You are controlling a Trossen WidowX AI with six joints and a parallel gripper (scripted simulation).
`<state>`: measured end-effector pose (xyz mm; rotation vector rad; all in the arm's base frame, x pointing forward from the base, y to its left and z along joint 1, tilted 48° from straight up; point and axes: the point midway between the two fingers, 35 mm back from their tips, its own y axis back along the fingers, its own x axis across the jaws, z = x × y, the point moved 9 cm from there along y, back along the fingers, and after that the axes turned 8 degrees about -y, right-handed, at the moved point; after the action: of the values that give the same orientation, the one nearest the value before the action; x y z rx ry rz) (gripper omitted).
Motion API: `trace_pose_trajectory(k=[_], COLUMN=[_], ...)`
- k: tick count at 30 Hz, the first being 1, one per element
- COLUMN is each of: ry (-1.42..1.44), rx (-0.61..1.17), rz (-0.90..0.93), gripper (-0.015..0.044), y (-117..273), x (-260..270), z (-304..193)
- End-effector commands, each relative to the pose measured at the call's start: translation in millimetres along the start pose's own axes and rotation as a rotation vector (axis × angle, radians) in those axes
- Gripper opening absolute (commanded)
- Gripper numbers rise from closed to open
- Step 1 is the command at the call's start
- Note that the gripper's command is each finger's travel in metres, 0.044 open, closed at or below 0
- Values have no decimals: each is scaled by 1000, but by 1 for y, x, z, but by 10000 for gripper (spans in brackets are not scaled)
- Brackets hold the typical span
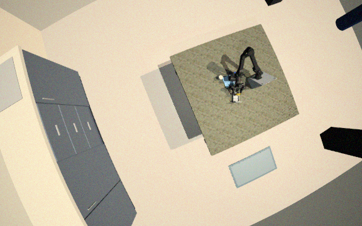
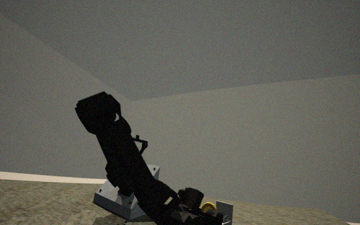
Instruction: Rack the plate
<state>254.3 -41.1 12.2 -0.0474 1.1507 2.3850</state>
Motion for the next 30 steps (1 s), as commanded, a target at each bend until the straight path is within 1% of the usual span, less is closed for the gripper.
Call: trace_pose_trajectory(k=[1, 7, 22, 30], ry=[0, 0, 3, 3], rx=[0, 0, -1, 0], rz=[-2, -2, -1, -1], gripper=[0, 0, 394, 400], y=[0, 0, 0, 0], x=[0, 0, 0, 0], z=[1, 1, 1, 3])
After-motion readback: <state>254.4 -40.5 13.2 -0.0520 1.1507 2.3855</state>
